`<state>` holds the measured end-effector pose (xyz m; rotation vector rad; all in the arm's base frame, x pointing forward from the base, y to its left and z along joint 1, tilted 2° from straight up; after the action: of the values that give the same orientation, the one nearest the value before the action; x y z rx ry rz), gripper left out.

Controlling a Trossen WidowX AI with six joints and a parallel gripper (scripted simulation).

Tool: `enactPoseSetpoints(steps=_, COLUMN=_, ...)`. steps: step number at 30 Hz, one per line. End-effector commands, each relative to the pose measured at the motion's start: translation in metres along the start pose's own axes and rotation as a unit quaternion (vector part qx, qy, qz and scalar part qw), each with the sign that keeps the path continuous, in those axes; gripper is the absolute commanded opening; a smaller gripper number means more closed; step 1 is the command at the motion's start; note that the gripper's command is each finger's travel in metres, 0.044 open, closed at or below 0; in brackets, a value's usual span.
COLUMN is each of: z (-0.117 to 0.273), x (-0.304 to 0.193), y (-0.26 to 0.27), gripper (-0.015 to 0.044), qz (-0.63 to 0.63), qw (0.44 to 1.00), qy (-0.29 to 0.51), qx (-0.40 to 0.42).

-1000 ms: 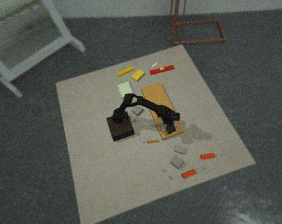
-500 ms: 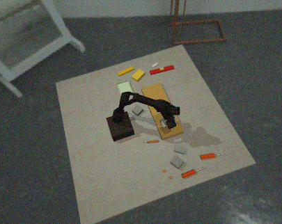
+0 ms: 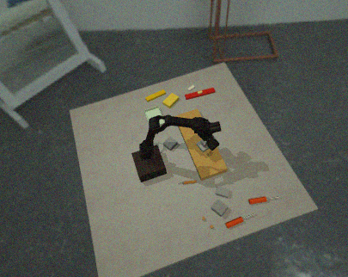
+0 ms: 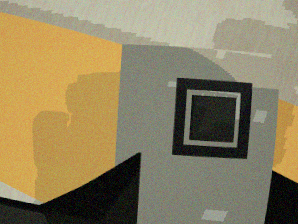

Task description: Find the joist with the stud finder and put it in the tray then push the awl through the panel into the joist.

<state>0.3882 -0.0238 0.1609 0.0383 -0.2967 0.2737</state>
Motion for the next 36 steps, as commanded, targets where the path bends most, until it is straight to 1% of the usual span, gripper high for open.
enactPoseSetpoints(steps=1, z=-0.002, x=0.005, y=0.022, gripper=0.0, qz=0.025, qw=1.0, qy=-0.002, qx=0.007)
enactPoseSetpoints(steps=18, z=-0.015, x=0.009, y=0.136, gripper=0.0, qz=0.159, qw=0.986, qy=0.003, qx=0.052)
enactPoseSetpoints(steps=36, z=-0.017, x=-0.021, y=0.25, gripper=0.0, qz=0.298, qw=0.95, qy=0.009, qx=0.096)
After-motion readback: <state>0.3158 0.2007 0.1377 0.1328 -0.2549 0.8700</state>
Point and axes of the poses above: the point midway between the two fingers, 35 mm back from their tips, its own z axis back along the fingers, its own y axis across the jaws, x = y × z, the point moved 5 cm from there along z, back along the fingers, and after that the axes turned 9 degrees about -z, right-handed, at the moved point
